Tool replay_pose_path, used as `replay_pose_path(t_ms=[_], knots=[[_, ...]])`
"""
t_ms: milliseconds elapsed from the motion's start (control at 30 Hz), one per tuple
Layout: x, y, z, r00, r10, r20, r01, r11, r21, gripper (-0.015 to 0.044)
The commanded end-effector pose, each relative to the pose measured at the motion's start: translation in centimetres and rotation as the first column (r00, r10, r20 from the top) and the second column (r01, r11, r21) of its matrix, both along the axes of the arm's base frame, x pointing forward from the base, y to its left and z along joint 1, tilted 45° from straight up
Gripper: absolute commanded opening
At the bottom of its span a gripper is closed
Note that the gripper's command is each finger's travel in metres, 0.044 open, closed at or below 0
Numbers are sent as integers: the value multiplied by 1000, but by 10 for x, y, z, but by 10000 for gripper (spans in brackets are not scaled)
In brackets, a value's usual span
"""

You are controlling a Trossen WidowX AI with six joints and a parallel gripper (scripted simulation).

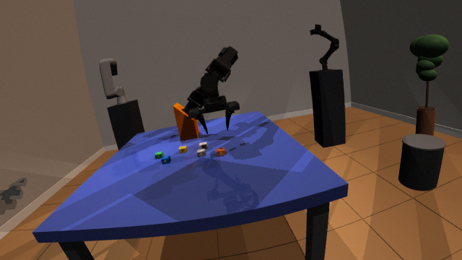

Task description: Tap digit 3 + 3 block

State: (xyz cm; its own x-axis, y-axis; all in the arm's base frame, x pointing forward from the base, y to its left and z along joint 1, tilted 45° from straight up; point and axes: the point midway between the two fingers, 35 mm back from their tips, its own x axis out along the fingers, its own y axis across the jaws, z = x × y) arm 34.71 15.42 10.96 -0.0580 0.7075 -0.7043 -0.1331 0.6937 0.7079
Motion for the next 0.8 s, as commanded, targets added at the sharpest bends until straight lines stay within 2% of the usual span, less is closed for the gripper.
replay_pose_path(t_ms=[0, 233, 267, 767], knots=[[-12, 34, -34, 1000, 9, -26, -9, 1000, 2, 216], [-12, 34, -34, 1000, 9, -26, -9, 1000, 2, 32], [-12, 34, -34, 1000, 9, -26, -9, 1000, 2, 20], [-12, 40, -40, 1000, 9, -26, -9, 1000, 2, 20]])
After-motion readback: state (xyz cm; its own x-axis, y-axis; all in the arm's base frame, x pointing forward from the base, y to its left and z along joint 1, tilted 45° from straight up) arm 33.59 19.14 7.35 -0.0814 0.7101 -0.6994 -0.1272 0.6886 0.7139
